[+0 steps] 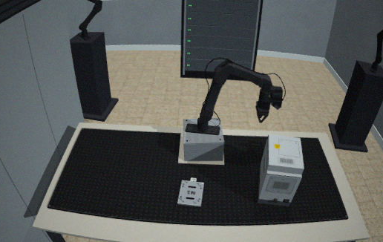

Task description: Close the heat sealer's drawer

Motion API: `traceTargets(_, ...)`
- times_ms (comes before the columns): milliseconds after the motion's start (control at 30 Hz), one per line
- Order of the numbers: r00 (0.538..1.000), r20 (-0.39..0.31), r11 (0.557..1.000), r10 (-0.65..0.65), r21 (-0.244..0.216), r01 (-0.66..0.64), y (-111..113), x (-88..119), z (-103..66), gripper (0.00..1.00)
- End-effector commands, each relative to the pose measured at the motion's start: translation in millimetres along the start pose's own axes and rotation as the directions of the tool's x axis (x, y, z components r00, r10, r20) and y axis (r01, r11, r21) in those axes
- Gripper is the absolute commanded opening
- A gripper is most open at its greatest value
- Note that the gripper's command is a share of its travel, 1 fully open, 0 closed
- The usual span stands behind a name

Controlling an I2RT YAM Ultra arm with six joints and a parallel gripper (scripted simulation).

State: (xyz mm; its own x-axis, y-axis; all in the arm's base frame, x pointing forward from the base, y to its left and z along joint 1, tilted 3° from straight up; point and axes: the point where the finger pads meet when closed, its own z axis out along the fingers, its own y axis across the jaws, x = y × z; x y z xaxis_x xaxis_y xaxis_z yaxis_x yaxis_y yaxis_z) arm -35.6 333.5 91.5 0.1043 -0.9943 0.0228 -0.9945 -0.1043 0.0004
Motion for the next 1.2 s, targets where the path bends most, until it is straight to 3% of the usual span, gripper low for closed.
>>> traceTargets(0, 0.997, 0.078, 1.000, 0.002, 0.001, -0.002, 1, -12, -21.0, 0.45)
traceTargets(1100, 0.997, 0.078, 1.000, 0.002, 0.001, -0.002, 1, -12, -21.0, 0.45)
traceTargets(1133, 0.999, 0.021, 1.000, 0.024, 0.006, -0.024, 1, -11, -6.4, 0.45)
traceTargets(1167, 0.999, 0.043, 1.000, 0.024, 0.005, -0.024, 1, -20, -3.9, 0.45)
